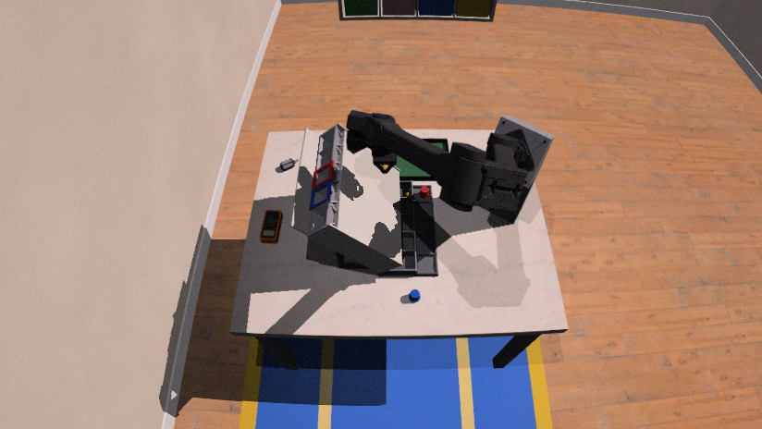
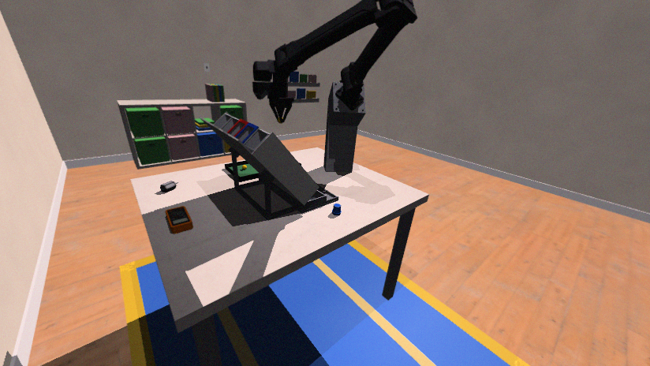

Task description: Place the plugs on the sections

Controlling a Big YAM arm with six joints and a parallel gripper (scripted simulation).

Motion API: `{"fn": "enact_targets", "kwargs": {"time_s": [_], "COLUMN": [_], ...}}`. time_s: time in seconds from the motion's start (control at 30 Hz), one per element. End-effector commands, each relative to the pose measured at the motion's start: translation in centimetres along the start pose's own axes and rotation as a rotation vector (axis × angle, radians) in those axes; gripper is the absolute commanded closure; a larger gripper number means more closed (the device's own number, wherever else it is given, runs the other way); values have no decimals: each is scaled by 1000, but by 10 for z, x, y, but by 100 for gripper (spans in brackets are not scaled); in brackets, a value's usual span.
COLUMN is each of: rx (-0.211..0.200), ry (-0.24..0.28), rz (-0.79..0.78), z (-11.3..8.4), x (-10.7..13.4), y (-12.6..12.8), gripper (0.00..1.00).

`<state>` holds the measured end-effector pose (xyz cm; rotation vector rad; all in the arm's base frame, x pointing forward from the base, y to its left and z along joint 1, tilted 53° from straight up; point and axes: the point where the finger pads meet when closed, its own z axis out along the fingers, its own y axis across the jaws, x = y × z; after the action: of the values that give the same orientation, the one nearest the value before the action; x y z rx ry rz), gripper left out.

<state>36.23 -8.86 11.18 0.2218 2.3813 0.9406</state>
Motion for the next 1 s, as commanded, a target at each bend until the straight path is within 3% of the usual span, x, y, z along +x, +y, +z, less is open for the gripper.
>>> {"fn": "enact_targets", "kwargs": {"time_s": [0.0, 0.17, 0.27, 0.53, 0.97], "rx": [3, 3, 1, 3, -2], "ry": [-6, -8, 2, -9, 5], "rz": [-22, -23, -11, -24, -11], "z": [-16, -33, -32, -52, -53], "x": [-20, -25, -25, -31, -27], "y": [28, 54, 54, 84, 88], "gripper": [100, 100, 100, 100, 100]}}
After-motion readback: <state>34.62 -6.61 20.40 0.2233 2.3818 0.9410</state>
